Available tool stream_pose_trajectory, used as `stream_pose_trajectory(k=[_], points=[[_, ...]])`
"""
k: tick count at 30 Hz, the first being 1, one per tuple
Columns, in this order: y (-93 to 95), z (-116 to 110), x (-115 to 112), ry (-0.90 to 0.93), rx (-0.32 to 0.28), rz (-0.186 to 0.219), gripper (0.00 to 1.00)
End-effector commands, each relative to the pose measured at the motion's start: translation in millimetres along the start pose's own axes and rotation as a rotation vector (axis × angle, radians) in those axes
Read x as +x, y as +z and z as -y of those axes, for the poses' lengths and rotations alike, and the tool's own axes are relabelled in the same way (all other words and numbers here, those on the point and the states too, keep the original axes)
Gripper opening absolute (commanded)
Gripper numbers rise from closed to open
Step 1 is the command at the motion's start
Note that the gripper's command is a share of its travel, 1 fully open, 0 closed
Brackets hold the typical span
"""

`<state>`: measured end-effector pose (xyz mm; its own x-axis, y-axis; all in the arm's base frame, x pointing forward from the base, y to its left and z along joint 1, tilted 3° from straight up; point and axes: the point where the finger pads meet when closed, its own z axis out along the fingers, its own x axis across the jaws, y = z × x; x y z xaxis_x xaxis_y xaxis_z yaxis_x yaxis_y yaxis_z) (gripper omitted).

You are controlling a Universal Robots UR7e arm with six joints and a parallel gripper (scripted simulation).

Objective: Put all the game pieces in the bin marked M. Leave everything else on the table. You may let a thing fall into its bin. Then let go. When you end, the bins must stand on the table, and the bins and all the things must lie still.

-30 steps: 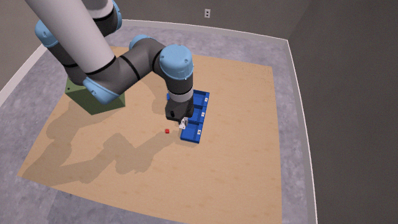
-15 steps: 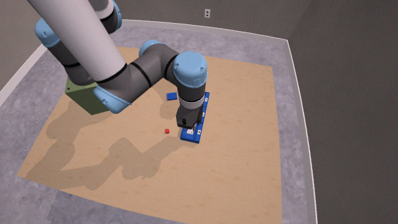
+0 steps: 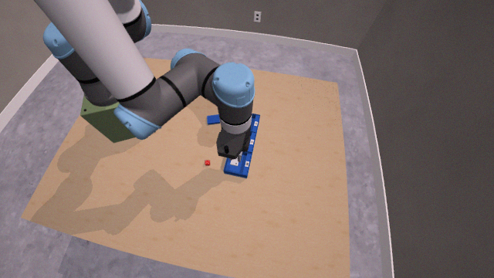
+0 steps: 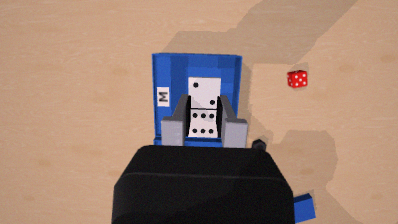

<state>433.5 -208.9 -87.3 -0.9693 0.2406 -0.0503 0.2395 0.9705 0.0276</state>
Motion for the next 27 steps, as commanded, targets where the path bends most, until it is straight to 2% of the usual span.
stream_pose_trajectory(k=[1,13,27], points=[[-0.5,0,0,0.0,0.001,0.001,0.49],[5.5,0,0,0.0,0.001,0.001,0.49],[33.5,0,0,0.0,0.001,0.001,0.49]])
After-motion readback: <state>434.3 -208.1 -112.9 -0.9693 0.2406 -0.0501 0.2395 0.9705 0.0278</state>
